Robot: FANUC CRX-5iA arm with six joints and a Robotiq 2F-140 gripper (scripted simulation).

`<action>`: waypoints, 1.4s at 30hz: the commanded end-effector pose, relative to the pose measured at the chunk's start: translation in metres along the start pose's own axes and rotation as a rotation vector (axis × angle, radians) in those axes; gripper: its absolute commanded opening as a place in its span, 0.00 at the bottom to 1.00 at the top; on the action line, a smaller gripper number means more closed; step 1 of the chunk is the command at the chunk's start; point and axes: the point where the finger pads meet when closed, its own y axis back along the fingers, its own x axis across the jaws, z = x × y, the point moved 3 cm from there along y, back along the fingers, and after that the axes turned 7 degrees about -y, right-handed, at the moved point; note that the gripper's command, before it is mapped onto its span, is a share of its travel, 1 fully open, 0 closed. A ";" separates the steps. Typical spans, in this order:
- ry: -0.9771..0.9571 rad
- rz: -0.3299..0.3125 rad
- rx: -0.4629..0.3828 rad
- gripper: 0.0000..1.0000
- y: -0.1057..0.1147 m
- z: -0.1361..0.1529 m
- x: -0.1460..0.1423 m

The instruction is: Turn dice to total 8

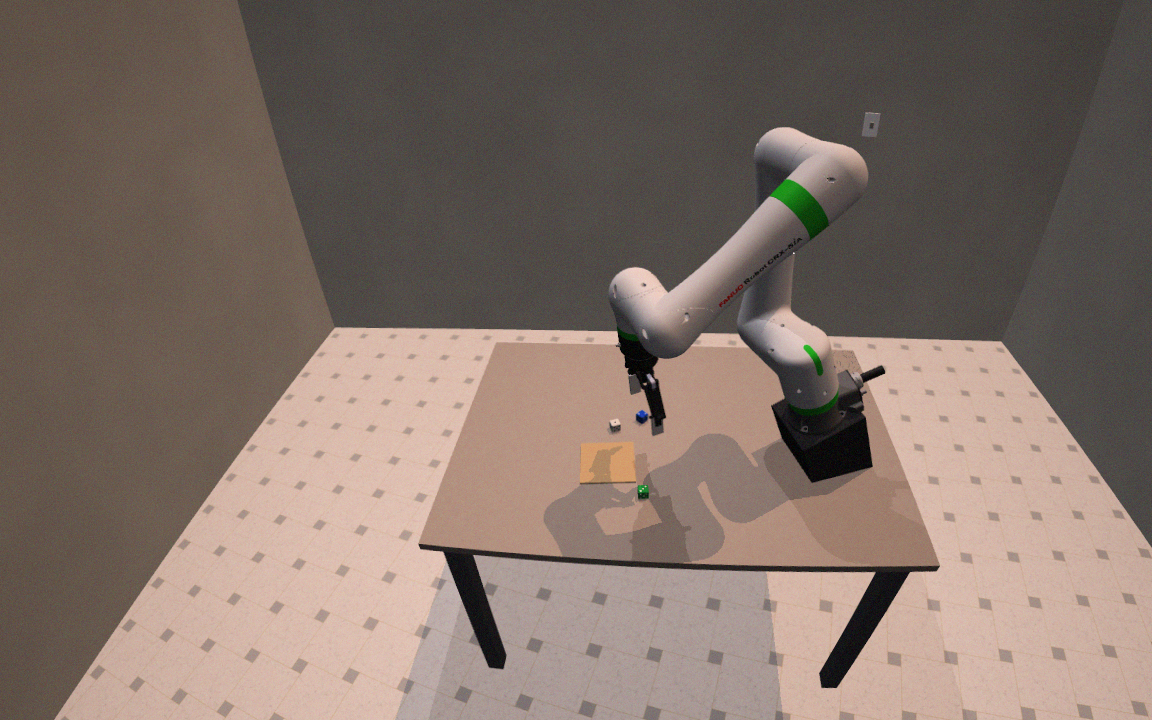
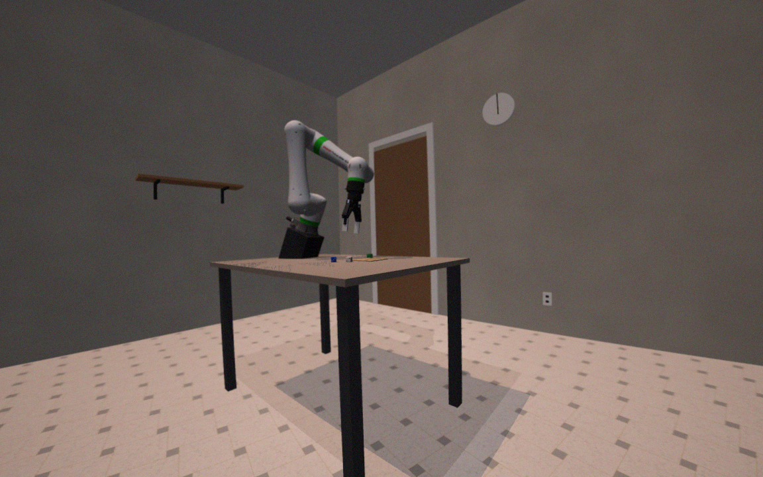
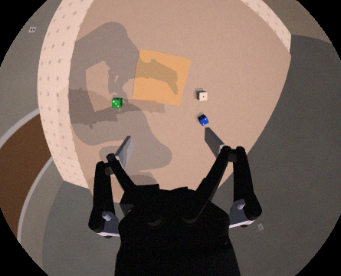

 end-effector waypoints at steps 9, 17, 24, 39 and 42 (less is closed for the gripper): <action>-0.221 -0.080 0.019 1.00 -0.008 0.002 0.068; -0.392 -0.105 0.081 1.00 -0.009 0.008 0.127; -0.400 -0.105 0.084 1.00 -0.009 0.009 0.130; -0.400 -0.105 0.083 1.00 -0.013 0.008 0.130; -0.400 -0.104 0.082 1.00 -0.019 0.007 0.129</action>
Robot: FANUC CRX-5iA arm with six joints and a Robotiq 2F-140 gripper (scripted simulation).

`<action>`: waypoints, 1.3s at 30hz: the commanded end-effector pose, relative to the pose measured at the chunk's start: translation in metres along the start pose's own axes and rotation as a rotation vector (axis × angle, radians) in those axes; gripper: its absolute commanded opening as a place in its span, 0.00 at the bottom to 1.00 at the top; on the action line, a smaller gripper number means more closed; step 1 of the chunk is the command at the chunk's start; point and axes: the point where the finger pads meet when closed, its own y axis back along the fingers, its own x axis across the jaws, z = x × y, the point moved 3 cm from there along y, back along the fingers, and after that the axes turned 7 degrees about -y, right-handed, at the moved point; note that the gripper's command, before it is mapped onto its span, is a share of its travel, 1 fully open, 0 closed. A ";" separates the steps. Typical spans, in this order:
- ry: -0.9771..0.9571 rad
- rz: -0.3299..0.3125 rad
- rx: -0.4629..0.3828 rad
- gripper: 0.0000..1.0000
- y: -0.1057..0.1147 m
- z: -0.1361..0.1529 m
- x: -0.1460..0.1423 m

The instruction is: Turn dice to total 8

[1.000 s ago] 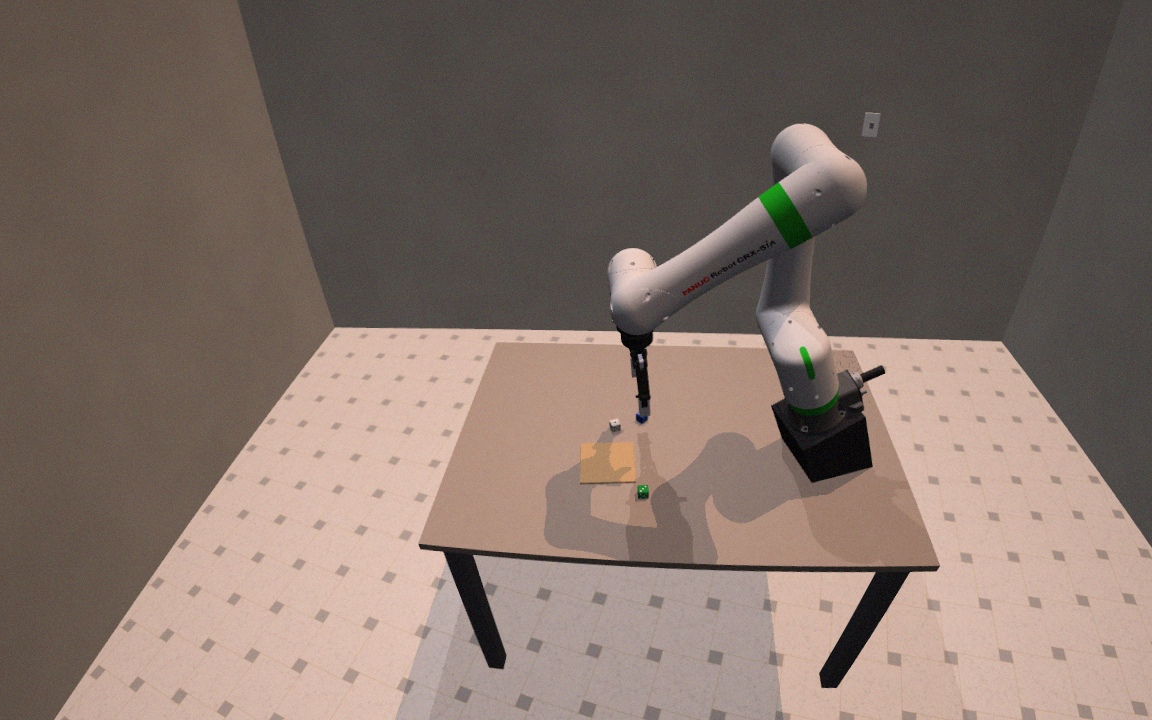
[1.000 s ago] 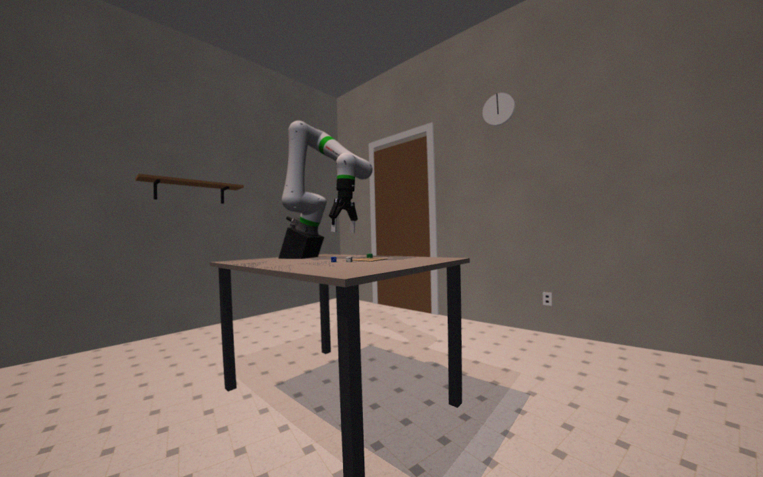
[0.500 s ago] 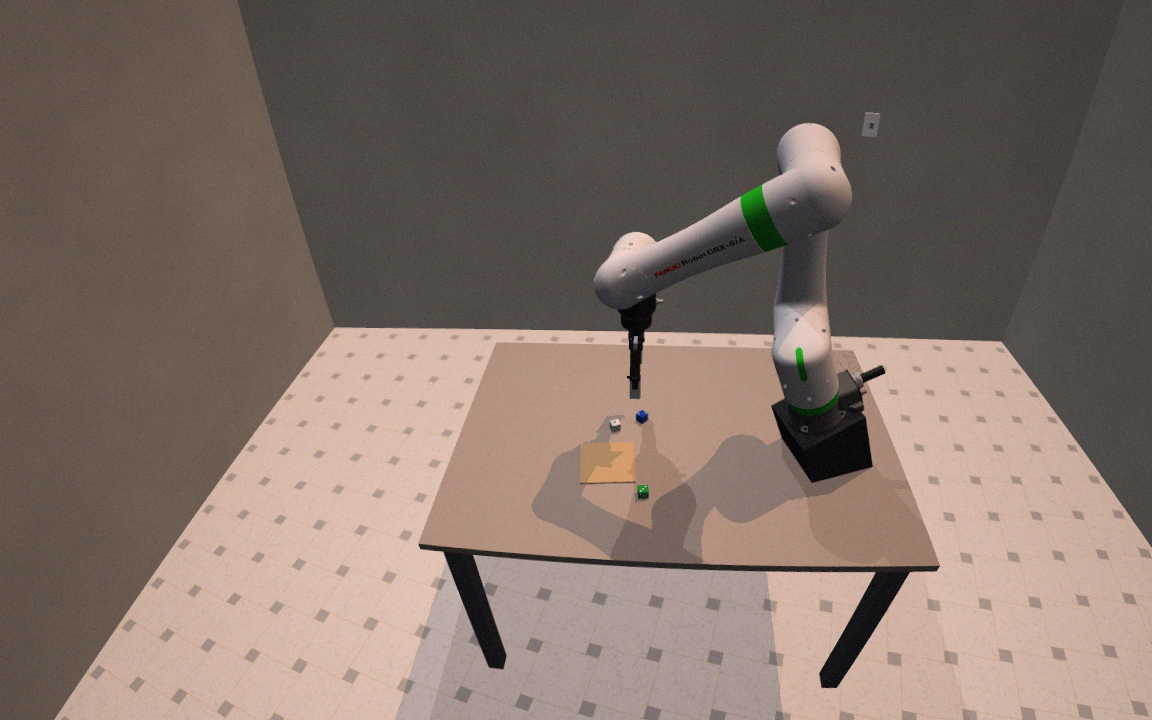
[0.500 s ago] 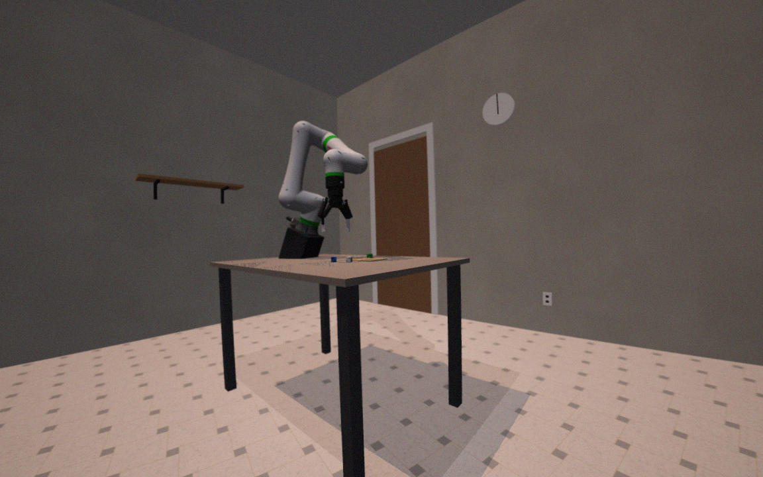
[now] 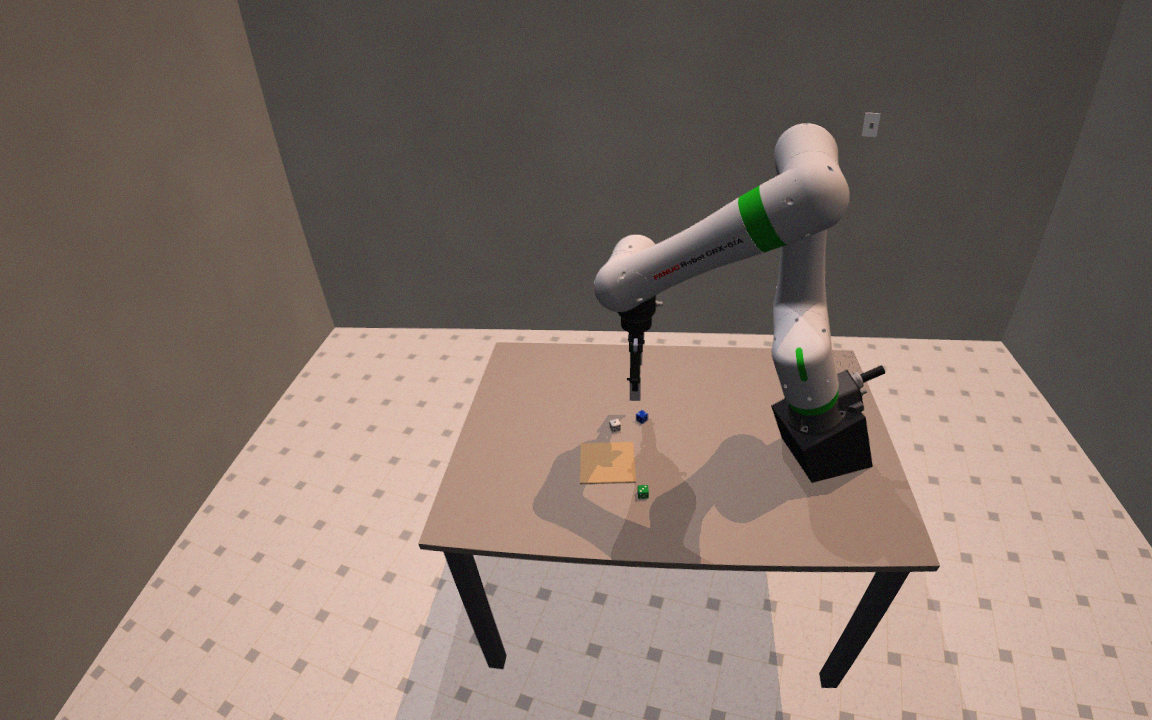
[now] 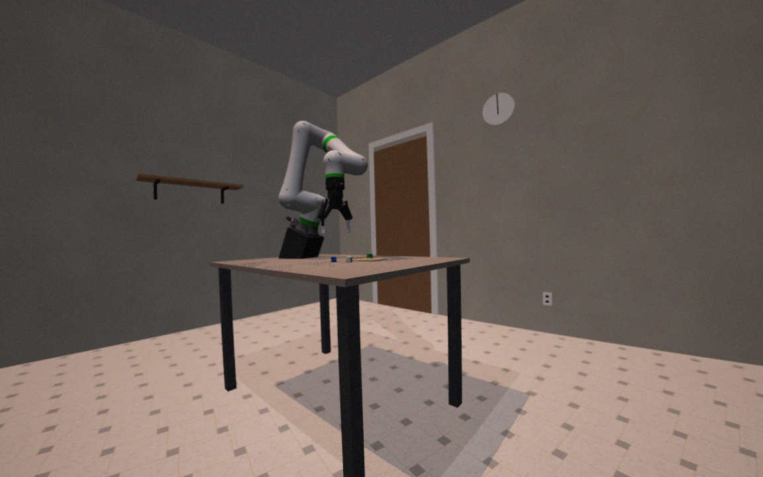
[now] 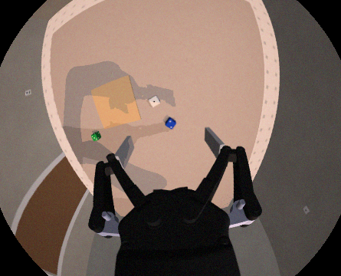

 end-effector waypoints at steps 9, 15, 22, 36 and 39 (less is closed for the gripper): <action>0.000 0.000 0.000 1.00 -0.055 -0.001 0.001; 0.000 0.000 0.000 1.00 -0.080 -0.001 0.001; 0.000 0.000 0.000 1.00 -0.083 -0.001 0.001; 0.000 0.000 0.000 1.00 -0.083 -0.001 0.001; 0.000 0.000 0.000 1.00 -0.083 -0.001 0.001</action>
